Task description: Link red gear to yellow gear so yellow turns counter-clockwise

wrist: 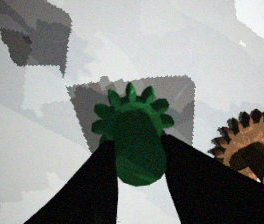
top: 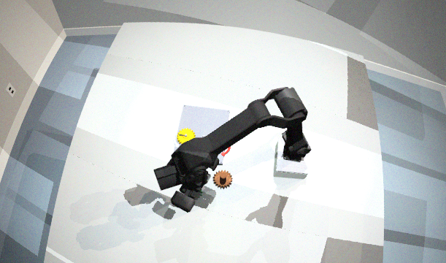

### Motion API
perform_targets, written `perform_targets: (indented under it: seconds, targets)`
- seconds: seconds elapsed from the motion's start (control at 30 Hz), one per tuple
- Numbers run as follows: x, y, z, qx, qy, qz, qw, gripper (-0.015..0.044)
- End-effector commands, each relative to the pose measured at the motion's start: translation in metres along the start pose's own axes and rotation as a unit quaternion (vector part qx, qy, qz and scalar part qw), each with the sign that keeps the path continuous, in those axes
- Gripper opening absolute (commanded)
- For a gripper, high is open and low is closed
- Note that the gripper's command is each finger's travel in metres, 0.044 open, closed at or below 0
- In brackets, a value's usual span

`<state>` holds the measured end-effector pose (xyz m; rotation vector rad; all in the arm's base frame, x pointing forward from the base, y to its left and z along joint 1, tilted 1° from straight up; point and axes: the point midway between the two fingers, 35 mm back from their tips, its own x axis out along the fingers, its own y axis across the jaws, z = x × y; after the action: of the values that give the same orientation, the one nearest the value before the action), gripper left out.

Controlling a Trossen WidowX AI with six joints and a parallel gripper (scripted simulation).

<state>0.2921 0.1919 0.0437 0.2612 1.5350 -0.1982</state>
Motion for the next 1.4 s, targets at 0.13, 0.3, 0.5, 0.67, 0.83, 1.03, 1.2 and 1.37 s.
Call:
perform_targets:
  seconds: [0.13,0.3,0.5,0.67,0.83,1.03,1.2,1.37]
  targets:
    - [-0.021,0.003,0.003,0.004,0.001,0.002,1.0,0.0]
    - [-0.033,0.003,0.004,0.007,0.001,0.001,1.0,0.0]
    - [-0.047,0.003,0.004,0.01,0.002,0.0,1.0,0.0]
    - [-0.059,0.003,0.005,0.012,0.003,-0.001,1.0,0.0]
    - [-0.071,0.002,0.004,0.015,0.003,-0.002,1.0,0.0]
    - [-0.085,0.001,0.004,0.018,0.004,-0.004,1.0,0.0]
    - [-0.097,-0.001,0.003,0.021,0.005,-0.005,1.0,0.0]
    - [-0.109,-0.003,0.002,0.023,0.006,-0.006,1.0,0.0]
